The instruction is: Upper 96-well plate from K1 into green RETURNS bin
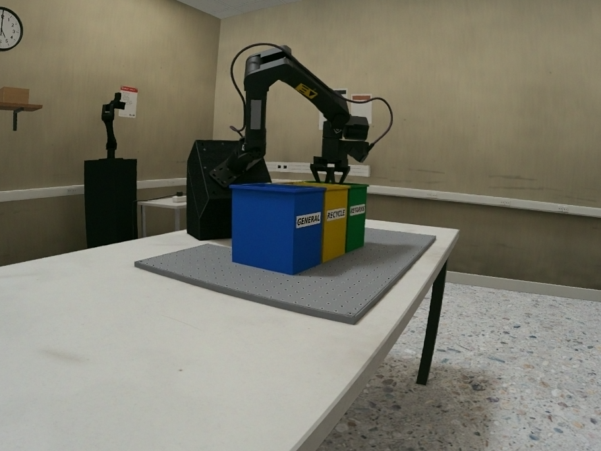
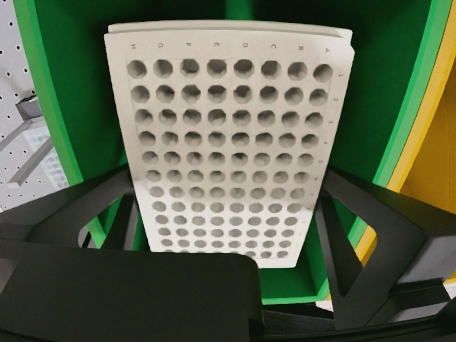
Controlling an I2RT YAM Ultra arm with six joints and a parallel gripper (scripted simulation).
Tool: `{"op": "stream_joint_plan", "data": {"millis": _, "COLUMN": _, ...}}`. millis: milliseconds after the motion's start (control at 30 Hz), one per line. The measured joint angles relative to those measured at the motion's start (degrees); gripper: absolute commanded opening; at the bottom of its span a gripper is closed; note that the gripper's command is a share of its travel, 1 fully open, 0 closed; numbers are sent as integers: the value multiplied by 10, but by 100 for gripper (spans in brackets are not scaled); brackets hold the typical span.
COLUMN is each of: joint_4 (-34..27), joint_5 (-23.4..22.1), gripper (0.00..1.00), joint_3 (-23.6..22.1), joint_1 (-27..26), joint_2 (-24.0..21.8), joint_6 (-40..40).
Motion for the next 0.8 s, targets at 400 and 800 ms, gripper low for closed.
{"op": "stream_joint_plan", "data": {"millis": 400, "joint_4": 0, "joint_5": 0, "gripper": 0, "joint_3": 0, "joint_1": -1, "joint_2": 0, "joint_6": -1}}
{"op": "stream_joint_plan", "data": {"millis": 800, "joint_4": 0, "joint_5": 0, "gripper": 99, "joint_3": 0, "joint_1": -1, "joint_2": 0, "joint_6": -2}}
